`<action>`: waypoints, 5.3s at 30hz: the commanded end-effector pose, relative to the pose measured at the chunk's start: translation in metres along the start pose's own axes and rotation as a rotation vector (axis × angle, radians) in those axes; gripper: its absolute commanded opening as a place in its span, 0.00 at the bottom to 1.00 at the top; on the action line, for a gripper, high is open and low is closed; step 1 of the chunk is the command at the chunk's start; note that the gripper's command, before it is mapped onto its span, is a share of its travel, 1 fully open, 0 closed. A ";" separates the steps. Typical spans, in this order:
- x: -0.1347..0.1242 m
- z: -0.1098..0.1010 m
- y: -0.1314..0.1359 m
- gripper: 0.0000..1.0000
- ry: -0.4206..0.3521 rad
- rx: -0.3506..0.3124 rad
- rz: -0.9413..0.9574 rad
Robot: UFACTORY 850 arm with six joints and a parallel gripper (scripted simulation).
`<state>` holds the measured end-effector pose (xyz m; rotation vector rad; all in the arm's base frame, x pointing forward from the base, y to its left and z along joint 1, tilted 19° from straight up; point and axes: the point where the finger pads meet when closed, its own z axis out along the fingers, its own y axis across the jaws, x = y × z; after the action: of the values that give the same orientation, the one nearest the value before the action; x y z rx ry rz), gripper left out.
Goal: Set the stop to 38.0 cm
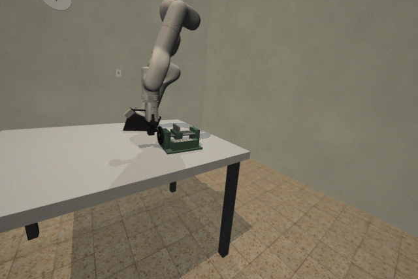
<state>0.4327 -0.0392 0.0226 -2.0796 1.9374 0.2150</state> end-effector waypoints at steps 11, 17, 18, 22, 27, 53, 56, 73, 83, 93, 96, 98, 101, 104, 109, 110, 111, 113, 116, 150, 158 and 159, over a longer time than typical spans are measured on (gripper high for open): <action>0.000 0.027 0.004 0.06 0.001 0.003 0.000; 0.000 0.041 -0.004 0.06 0.001 0.003 0.000; 0.000 0.044 -0.008 0.06 0.001 0.003 0.000; 0.000 0.051 -0.022 0.06 0.001 0.003 0.000; 0.000 0.052 -0.033 0.06 0.001 0.003 0.000; 0.000 0.029 -0.062 0.06 0.001 0.003 0.000; 0.000 0.023 -0.064 0.06 0.001 0.003 0.000; 0.000 -0.017 -0.035 0.06 0.001 0.003 0.000; 0.000 -0.015 -0.017 0.06 0.001 0.003 0.000; 0.000 -0.006 -0.004 0.06 0.001 0.003 0.000; 0.000 -0.003 -0.001 0.06 0.001 0.003 0.000; 0.000 -0.003 -0.001 0.06 0.001 0.003 0.000; 0.000 0.001 0.001 0.06 0.001 0.003 0.000; 0.000 0.005 0.003 0.06 0.001 0.003 0.000; 0.000 0.012 0.005 0.06 0.001 0.003 0.000; 0.000 0.013 0.005 0.06 0.001 0.003 0.000; 0.000 0.015 0.005 0.06 0.001 0.003 0.000; 0.000 0.018 0.005 0.06 0.001 0.003 0.000; 0.000 0.020 0.005 0.06 0.001 0.003 0.000; 0.000 0.049 -0.043 0.06 0.001 0.003 0.000; 0.000 0.045 -0.051 0.06 0.001 0.003 0.000; 0.000 0.044 -0.052 0.06 0.001 0.003 0.000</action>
<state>0.4849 -0.0222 -0.0162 -2.0776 1.9365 0.2108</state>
